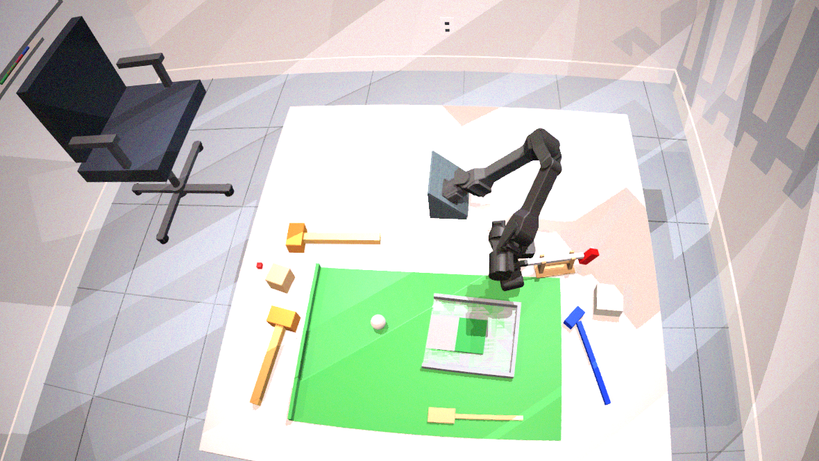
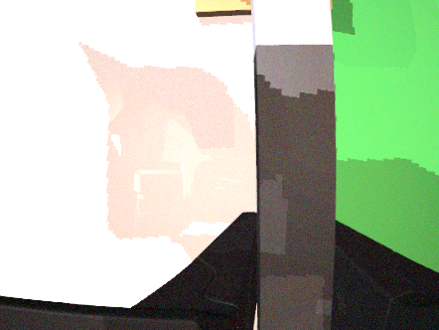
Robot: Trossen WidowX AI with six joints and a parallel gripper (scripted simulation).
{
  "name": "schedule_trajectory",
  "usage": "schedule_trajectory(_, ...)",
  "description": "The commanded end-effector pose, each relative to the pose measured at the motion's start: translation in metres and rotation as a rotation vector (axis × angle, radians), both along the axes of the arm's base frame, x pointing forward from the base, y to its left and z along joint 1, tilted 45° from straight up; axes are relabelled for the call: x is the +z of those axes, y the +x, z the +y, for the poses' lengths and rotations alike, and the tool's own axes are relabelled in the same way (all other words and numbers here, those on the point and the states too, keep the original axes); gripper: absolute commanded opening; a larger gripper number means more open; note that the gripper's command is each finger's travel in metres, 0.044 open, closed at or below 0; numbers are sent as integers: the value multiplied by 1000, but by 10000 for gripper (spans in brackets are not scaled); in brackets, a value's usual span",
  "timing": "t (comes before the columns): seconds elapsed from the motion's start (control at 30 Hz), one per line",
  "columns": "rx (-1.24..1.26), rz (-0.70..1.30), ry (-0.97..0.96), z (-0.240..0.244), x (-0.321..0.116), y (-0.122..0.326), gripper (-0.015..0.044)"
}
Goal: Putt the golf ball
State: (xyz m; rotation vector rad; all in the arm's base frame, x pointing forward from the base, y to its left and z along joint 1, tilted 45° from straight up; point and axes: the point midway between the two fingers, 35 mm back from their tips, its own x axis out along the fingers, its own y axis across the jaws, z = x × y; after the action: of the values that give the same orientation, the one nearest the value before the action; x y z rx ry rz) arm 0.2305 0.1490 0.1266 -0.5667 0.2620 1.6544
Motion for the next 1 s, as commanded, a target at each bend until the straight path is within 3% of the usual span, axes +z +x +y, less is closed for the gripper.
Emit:
schedule_trajectory(0.0, 1, -1, 0, 0, 0, 0, 20)
schedule_trajectory(0.27, -9, -4, -7, -10, 8, 2, 0)
schedule_trajectory(0.8, -61, -10, -21, -69, 67, 1, 0)
schedule_trajectory(0.97, -75, 7, -30, -69, 62, 4, 0)
